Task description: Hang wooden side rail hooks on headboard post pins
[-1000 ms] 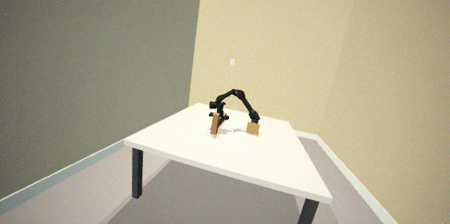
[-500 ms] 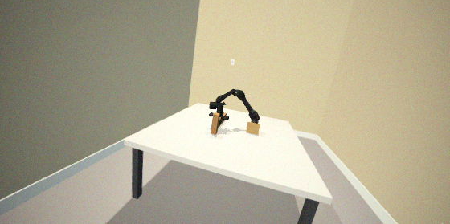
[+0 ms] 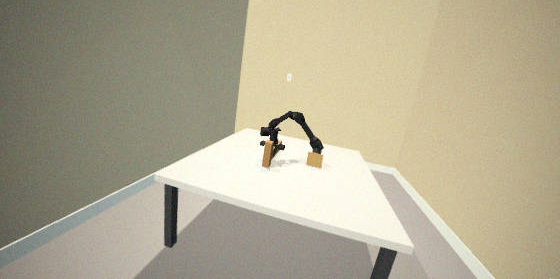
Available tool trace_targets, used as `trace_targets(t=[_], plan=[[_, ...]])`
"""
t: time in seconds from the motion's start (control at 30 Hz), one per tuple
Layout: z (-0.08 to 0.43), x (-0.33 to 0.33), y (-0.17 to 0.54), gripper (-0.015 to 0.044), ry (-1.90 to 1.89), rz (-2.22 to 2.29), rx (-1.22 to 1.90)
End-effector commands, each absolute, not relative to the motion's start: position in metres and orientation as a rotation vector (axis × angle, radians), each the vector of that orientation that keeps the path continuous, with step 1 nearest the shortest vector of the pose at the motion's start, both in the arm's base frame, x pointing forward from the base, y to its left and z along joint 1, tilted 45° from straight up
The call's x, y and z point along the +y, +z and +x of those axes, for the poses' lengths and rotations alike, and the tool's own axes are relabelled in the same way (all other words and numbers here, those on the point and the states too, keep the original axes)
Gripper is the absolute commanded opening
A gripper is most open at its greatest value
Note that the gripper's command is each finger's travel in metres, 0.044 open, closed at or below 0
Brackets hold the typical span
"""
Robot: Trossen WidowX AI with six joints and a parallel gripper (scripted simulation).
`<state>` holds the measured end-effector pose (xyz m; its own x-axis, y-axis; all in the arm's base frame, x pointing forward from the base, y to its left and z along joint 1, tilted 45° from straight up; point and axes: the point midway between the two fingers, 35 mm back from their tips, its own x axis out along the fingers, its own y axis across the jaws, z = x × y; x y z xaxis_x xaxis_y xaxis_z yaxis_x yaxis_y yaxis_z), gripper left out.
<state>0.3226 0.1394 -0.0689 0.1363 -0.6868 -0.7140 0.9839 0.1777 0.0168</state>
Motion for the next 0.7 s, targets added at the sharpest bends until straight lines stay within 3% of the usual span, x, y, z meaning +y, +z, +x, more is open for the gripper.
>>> trace_targets(t=[0.0, 0.67], plan=[[0.3224, 0.1406, -0.0698, 0.0000, -1.303, 0.567, 0.654], [0.3228, 0.1383, -0.0722, 0.0000, -1.303, 0.566, 0.654]])
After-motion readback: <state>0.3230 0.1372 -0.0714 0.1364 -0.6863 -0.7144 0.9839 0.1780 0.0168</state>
